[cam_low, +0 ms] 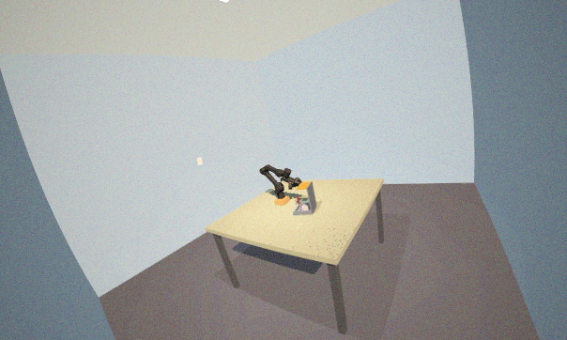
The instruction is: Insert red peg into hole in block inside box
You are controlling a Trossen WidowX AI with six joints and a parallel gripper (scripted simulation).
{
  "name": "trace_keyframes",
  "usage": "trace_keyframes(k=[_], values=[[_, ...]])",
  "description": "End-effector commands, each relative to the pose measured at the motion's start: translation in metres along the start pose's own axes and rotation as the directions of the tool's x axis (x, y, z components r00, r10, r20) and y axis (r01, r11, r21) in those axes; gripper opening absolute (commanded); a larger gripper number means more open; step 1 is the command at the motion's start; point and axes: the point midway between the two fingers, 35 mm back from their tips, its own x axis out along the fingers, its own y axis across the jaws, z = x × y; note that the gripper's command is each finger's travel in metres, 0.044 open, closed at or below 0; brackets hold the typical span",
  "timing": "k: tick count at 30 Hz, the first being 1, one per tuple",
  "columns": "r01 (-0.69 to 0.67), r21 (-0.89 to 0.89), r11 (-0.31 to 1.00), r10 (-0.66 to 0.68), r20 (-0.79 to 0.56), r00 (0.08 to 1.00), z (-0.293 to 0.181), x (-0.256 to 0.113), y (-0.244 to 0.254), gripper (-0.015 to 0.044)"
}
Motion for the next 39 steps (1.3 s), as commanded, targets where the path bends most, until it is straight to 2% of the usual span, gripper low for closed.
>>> trace_keyframes(k=[1,8,15,23,31,39], values=[[-0.026,0.153,0.988,0.019,0.047,0.999,0.017,-0.002,0.002,0.044],[-0.094,0.388,0.917,0.054,0.112,0.992,0.042,-0.008,0.008,0.044],[-0.171,0.592,0.787,0.082,0.174,0.981,0.066,-0.015,0.011,0.044],[-0.179,0.61,0.772,0.085,0.18,0.98,0.068,-0.016,0.011,0.044],[-0.179,0.61,0.772,0.085,0.18,0.98,0.073,-0.015,0.02,0.023],[-0.179,0.61,0.772,0.085,0.18,0.98,0.073,-0.015,0.02,0.022]])
